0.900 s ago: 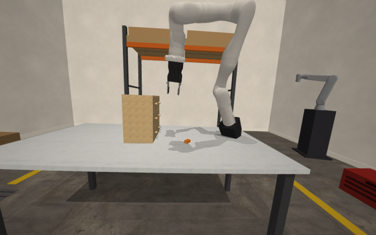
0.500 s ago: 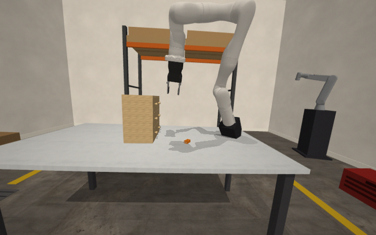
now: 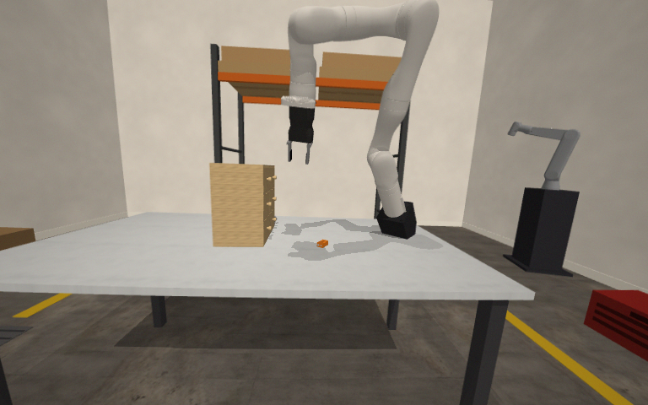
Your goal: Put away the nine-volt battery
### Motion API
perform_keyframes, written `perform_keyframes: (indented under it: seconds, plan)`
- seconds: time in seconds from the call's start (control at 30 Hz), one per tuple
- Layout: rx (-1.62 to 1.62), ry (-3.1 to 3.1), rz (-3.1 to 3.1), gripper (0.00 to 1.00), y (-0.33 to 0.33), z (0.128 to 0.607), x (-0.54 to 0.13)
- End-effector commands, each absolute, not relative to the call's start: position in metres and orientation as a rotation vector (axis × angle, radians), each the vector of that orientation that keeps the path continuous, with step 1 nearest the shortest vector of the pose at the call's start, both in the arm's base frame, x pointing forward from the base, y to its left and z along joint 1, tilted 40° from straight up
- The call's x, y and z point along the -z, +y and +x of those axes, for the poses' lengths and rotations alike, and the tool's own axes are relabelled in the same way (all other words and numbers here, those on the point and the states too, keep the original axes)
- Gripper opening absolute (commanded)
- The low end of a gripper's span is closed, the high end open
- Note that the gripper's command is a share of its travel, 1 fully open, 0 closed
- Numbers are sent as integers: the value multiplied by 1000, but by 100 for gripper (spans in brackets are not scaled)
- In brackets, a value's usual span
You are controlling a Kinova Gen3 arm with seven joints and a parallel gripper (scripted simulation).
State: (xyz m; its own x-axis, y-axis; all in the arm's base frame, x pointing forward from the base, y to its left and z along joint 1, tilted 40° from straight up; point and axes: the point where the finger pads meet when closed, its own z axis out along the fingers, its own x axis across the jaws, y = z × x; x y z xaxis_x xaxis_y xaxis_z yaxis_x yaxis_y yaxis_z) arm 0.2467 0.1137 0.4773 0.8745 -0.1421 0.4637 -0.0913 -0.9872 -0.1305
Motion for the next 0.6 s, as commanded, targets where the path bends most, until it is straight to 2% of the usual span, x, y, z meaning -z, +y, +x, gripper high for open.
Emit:
perform_keyframes:
  seconds: [0.0,0.3,0.57]
  plan:
    - [669,307,-2934,100,101,255,-469]
    - [351,906,-2774,100,48,276,-436]
    - [-112,1768,-2201,100,-40,285,-386]
